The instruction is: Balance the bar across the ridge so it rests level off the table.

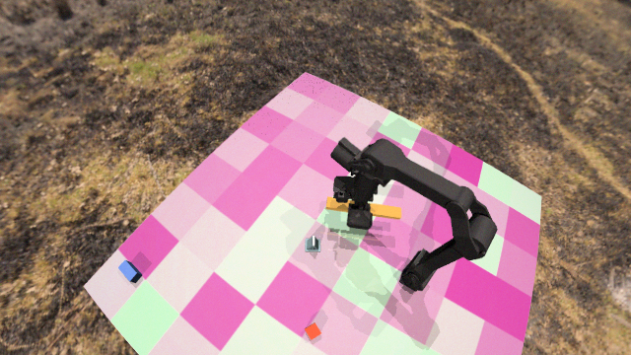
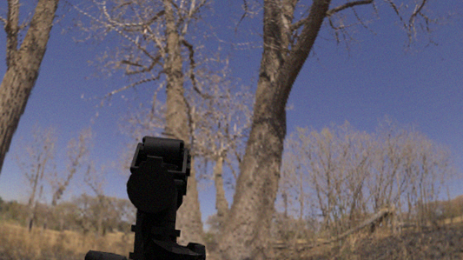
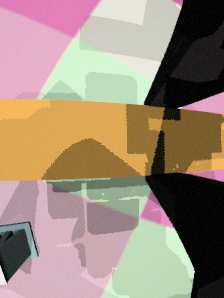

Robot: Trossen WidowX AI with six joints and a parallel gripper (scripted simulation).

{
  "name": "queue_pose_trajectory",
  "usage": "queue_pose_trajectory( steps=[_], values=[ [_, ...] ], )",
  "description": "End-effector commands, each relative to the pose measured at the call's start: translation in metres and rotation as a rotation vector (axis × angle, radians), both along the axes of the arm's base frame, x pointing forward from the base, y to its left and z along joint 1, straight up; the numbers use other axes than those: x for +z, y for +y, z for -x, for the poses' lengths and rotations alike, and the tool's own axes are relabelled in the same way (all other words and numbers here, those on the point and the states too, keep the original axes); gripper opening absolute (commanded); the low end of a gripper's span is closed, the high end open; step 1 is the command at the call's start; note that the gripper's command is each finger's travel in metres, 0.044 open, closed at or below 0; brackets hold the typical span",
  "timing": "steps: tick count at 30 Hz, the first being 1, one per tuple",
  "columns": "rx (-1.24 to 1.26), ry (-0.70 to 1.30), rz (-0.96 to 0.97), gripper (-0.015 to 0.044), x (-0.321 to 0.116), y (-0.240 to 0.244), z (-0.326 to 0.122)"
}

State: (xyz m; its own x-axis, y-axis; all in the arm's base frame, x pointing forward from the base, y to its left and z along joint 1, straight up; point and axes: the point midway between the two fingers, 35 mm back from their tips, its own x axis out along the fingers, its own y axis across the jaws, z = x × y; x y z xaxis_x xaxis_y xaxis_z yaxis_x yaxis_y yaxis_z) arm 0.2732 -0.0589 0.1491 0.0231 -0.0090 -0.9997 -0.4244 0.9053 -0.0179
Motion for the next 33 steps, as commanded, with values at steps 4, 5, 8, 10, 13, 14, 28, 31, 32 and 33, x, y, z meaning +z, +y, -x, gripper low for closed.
queue_pose_trajectory(
  steps=[4, 5, 8, 10, 13, 14, 28, 31, 32, 33],
  values=[
    [0.019, -0.002, -0.005, 0.0000, 0.004, 0.018, -0.017],
    [0.022, -0.002, -0.005, 0.0000, 0.004, 0.021, -0.019],
    [0.031, -0.002, -0.006, 0.0000, 0.005, 0.030, -0.025],
    [0.037, -0.003, -0.006, 0.0000, 0.005, 0.035, -0.030],
    [0.045, -0.003, -0.007, 0.0000, 0.006, 0.044, -0.036],
    [0.048, -0.003, -0.007, 0.0000, 0.006, 0.047, -0.037],
    [0.089, -0.005, -0.010, 0.0000, 0.007, 0.093, -0.061],
    [0.098, -0.005, -0.010, 0.0000, 0.007, 0.103, -0.065],
    [0.101, -0.005, -0.010, 0.0000, 0.007, 0.107, -0.066],
    [0.104, -0.005, -0.011, 0.0000, 0.007, 0.111, -0.067]
  ],
)
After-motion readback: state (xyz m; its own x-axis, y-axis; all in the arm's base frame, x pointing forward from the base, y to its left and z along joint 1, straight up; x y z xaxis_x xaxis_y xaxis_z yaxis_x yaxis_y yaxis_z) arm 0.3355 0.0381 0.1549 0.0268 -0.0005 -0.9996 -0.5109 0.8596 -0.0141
